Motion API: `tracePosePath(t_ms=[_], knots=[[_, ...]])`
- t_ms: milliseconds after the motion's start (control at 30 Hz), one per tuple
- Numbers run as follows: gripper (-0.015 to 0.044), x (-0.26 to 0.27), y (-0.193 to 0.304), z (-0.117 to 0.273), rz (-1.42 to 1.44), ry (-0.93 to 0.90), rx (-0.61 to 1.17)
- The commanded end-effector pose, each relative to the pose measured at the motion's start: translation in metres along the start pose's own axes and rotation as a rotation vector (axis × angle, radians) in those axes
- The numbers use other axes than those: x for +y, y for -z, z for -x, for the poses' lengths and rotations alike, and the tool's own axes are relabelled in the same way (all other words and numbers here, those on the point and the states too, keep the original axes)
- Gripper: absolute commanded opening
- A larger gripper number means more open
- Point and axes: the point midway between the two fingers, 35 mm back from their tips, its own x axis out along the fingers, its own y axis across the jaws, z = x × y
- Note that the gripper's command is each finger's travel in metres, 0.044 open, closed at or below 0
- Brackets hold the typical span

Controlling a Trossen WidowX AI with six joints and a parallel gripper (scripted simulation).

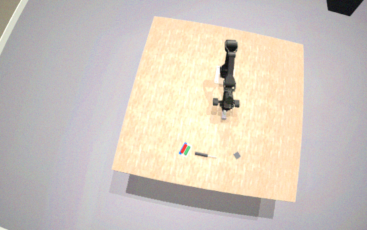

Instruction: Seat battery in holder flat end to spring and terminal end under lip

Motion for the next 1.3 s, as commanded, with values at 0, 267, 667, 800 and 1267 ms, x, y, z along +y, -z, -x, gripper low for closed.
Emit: tracePosePath(t_ms=[0,267,667,800,1267], knots=[[0.0070,0.0004,0.0031,-0.0031,0.002,-0.003,0.040],[0.0070,0.0004,0.0014,-0.0050,0.002,-0.002,0.086],[0.0070,0.0004,-0.0008,-0.0078,0.003,-0.001,0.156],[0.0070,0.0004,-0.0015,-0.0087,0.002,-0.001,0.179],[0.0070,0.0003,-0.0038,-0.0117,0.000,0.000,0.261]])
